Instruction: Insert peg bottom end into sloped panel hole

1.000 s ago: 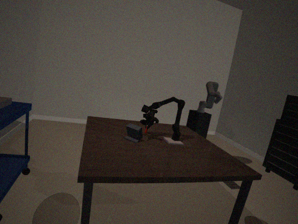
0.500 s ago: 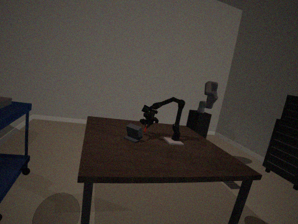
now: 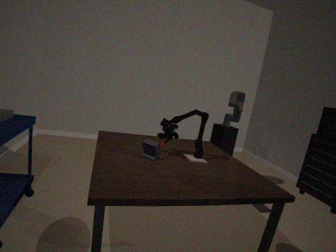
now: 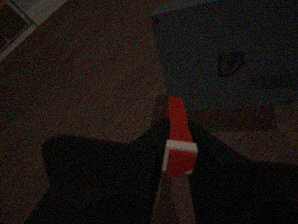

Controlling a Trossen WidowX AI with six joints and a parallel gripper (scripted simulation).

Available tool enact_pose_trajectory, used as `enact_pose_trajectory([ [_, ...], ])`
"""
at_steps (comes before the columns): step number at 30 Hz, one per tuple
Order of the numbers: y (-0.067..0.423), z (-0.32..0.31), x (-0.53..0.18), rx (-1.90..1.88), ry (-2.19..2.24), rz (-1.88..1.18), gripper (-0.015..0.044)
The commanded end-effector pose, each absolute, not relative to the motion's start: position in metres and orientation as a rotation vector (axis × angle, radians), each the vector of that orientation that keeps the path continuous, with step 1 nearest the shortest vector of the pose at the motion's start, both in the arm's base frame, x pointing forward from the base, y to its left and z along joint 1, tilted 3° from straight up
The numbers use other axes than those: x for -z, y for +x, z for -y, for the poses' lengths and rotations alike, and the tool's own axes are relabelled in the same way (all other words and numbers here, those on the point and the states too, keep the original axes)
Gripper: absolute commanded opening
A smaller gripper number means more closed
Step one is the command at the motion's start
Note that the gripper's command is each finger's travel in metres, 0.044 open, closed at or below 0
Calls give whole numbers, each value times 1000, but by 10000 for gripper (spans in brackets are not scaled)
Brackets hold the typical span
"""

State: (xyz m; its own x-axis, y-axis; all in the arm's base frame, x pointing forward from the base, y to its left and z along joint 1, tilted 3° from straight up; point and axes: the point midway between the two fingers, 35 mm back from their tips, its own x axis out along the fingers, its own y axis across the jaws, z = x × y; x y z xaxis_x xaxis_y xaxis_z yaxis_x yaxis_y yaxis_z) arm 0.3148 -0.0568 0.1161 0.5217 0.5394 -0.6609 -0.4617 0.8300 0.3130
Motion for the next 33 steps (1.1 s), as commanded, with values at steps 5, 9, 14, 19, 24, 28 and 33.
enact_pose_trajectory([
  [5, 313, 64, -118, -607, 82, -773, 0],
  [9, 312, 68, -118, -607, 69, -746, 0],
  [14, 311, 73, -119, -606, 52, -712, 0],
  [19, 309, 79, -120, -604, 35, -679, 0],
  [24, 307, 84, -121, -601, 16, -646, 0],
  [28, 305, 88, -122, -598, 1, -619, 0],
  [33, 303, 93, -123, -593, -20, -586, 0],
])
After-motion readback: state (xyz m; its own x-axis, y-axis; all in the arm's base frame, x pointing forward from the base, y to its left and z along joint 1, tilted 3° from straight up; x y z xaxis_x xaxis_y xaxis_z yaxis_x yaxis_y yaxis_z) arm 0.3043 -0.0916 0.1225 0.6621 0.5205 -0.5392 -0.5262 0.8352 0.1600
